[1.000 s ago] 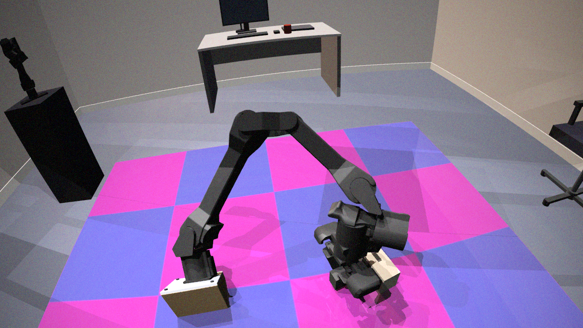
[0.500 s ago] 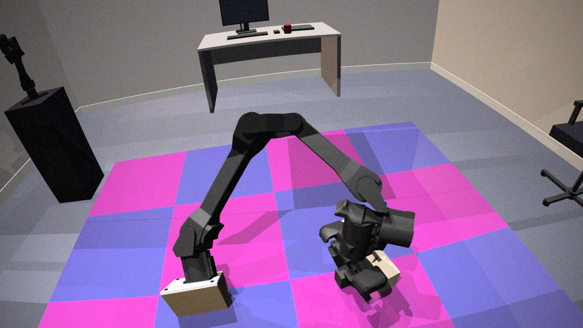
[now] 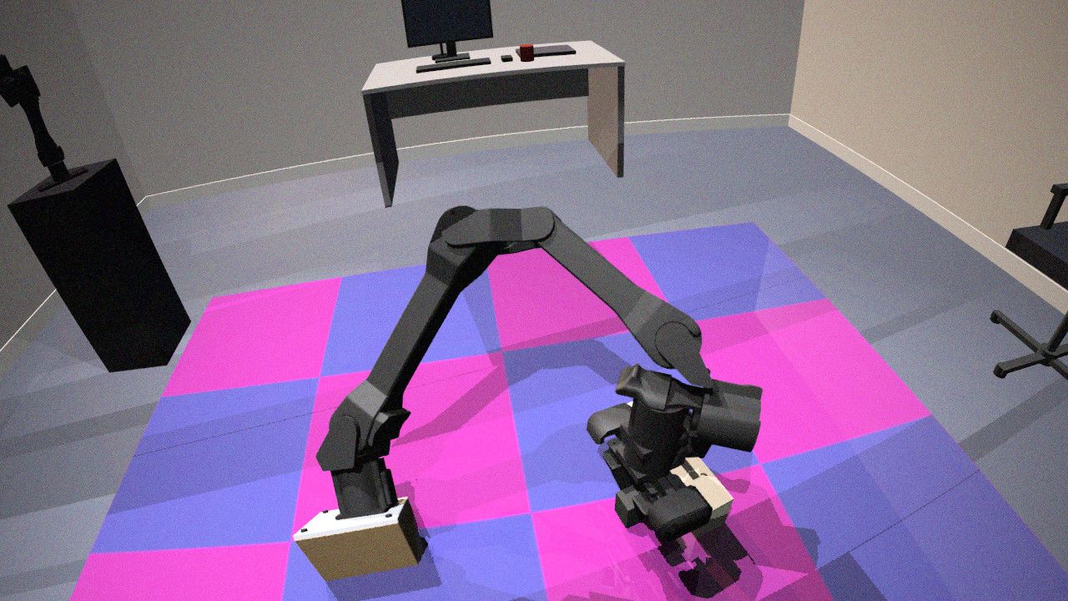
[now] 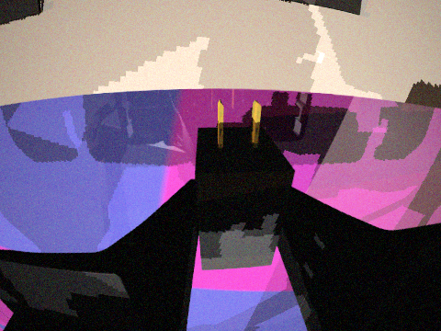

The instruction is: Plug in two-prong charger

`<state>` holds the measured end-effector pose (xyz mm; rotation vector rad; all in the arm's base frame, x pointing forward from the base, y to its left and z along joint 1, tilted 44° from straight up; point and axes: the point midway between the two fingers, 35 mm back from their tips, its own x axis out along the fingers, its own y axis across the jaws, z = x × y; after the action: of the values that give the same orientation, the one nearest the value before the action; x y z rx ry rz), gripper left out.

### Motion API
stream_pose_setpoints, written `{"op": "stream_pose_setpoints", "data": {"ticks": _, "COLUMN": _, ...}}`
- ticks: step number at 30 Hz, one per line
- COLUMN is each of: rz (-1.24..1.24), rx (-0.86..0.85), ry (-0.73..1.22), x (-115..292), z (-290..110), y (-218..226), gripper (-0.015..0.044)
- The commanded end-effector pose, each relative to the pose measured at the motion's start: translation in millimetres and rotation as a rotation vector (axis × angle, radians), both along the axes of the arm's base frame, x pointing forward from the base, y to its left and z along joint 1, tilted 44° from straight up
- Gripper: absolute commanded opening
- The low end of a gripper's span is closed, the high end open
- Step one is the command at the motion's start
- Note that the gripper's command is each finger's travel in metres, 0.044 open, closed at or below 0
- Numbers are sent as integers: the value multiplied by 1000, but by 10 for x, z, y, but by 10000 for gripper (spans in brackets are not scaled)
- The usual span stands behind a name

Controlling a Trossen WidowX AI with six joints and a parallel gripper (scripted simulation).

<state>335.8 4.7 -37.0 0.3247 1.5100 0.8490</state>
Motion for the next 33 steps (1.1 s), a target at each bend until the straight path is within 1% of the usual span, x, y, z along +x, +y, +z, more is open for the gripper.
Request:
{"op": "stream_pose_setpoints", "data": {"ticks": 1, "rz": -5, "rx": 3, "ry": 4, "x": 13, "z": 10, "y": 9, "gripper": 0}}
{"op": "stream_pose_setpoints", "data": {"ticks": 33, "rz": -5, "rx": 3, "ry": 4, "x": 72, "z": 21, "y": 26, "gripper": 0}}
